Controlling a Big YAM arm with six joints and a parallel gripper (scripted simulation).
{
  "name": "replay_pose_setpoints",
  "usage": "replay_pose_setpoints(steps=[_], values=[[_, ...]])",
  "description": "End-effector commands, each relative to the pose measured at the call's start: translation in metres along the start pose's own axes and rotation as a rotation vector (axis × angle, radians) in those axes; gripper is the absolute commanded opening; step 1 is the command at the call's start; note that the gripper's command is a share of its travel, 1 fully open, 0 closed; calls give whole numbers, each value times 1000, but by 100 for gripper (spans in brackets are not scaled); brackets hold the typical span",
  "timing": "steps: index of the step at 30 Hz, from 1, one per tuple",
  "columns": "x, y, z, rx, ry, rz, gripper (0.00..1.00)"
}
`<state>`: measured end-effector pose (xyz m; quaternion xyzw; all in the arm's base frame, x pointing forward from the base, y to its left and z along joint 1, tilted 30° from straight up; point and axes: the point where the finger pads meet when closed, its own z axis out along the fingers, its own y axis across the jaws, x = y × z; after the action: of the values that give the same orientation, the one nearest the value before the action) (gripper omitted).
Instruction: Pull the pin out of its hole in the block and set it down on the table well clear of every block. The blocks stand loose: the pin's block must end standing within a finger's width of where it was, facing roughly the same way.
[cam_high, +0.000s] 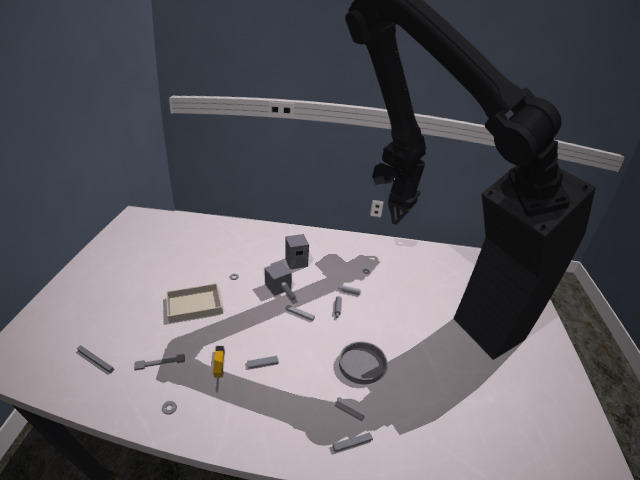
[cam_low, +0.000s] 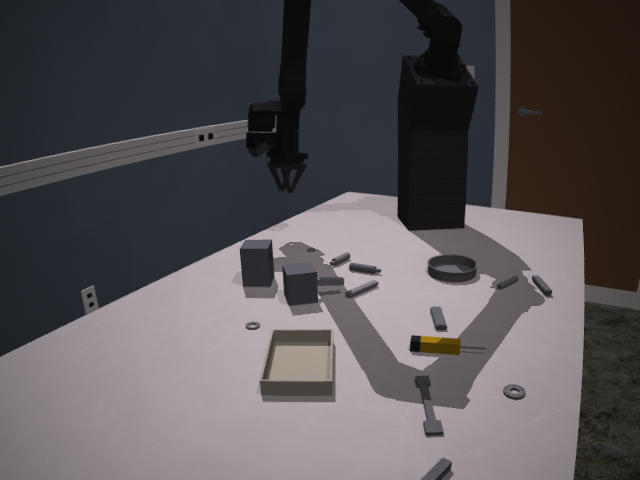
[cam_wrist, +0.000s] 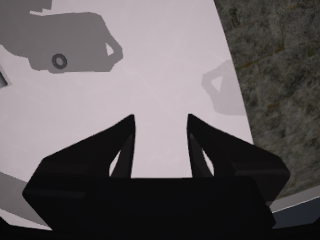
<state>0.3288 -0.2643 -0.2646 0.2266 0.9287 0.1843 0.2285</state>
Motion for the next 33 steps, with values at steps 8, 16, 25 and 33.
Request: replay_pose_setpoints(steps=[8,16,25,33], values=[[-27,34,4,-2,29,34,39],[-55,84,11,-1,69,84,39],[-93,152,19,23,89,174,39],[-119,224,22,39,94,258,39]])
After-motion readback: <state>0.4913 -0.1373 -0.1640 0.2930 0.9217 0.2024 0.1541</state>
